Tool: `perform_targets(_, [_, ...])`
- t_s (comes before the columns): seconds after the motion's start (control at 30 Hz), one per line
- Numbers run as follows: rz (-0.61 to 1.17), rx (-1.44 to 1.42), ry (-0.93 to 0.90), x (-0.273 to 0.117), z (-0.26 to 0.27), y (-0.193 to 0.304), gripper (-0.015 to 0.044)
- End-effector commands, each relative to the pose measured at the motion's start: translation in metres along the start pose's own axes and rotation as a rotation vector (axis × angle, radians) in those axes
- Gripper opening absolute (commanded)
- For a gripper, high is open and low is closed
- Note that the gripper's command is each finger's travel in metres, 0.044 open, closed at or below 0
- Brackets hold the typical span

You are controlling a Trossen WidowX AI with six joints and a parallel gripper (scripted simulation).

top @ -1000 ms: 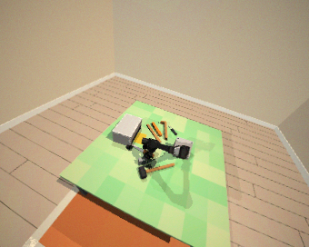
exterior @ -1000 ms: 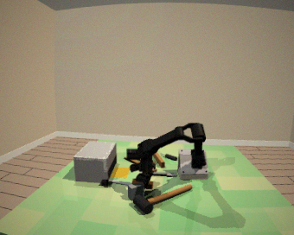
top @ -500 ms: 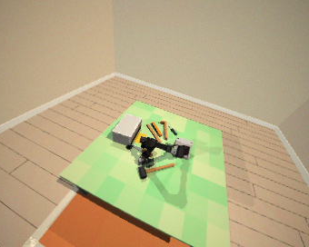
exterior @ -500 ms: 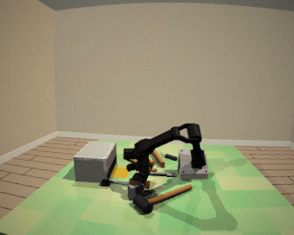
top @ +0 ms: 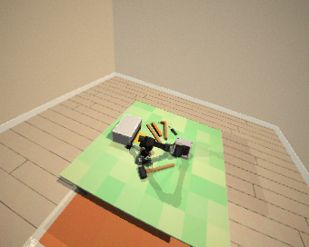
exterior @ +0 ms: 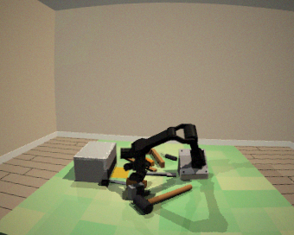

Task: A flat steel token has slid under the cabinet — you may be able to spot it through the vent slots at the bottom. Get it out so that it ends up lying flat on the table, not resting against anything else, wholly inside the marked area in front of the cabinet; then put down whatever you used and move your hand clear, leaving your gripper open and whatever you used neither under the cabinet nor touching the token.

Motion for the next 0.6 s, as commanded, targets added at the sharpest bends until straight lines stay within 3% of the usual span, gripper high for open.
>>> perform_targets(0.0, [-0.005, -0.011, 0.000, 0.000, 0.000, -0.006, 0.0000])
perform_targets(0.57, [-0.005, -0.012, 0.000, -0.001, -0.004, -0.023, 0.0000])
Point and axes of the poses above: the point midway between the two fingers, 35 mm back from their tips, its own x axis out along the fingers, its own z axis across the jaws, y = z × x, the point moved 10 cm from there along -x, back along the fingers, and after that the axes turned 11 degrees about -x, right-handed, at the moved point
